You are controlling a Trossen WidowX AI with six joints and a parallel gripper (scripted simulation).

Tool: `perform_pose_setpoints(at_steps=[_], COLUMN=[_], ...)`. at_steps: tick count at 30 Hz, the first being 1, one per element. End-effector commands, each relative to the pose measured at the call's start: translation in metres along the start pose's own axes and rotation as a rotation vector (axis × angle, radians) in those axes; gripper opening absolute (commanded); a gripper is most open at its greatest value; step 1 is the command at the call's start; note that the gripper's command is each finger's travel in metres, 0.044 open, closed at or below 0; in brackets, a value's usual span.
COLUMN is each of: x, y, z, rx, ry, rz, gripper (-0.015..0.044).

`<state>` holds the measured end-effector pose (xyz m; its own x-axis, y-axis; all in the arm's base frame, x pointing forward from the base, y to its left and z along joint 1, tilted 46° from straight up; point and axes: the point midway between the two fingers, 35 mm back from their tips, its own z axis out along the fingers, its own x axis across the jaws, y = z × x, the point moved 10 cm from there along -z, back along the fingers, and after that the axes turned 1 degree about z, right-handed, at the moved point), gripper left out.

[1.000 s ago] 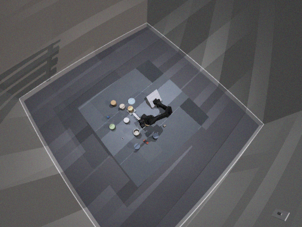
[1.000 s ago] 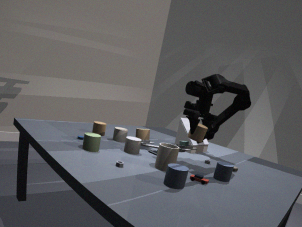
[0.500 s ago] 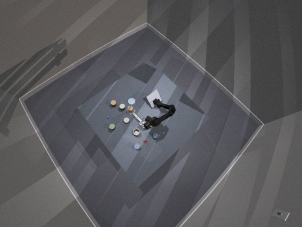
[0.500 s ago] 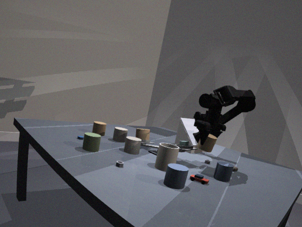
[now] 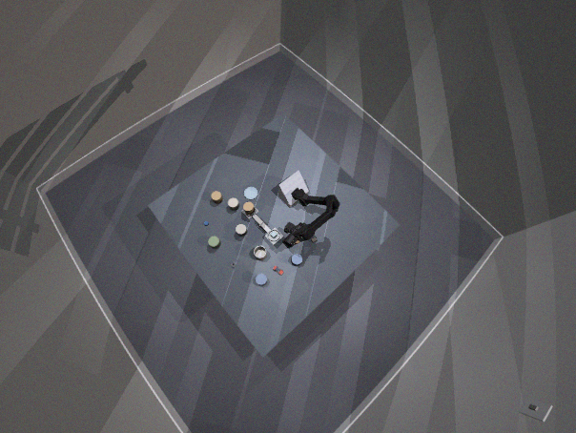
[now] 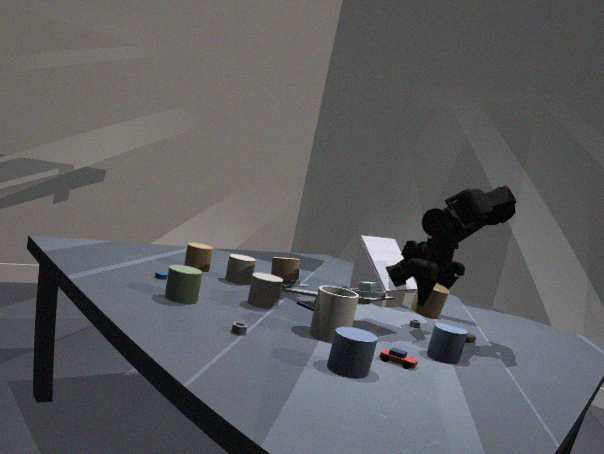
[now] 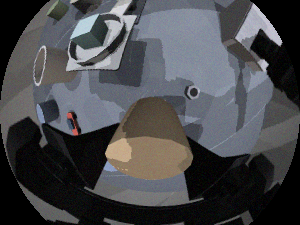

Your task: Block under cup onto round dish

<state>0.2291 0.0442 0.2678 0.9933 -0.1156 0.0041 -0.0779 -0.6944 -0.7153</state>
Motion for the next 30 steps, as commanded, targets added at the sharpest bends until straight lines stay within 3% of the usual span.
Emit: perform_pose_setpoints(at_steps=[1,12,30], x=[-0.004,-0.004,-0.004], y=[-0.002,-0.002,-0.003], z=[0.002,0.037,0.059], rx=[0.007,0.009,0.011], ry=[0.008,0.009,0.009], rz=[-0.002,-0.003,-0.003], gripper=[0.0000,0.0000,0.0000])
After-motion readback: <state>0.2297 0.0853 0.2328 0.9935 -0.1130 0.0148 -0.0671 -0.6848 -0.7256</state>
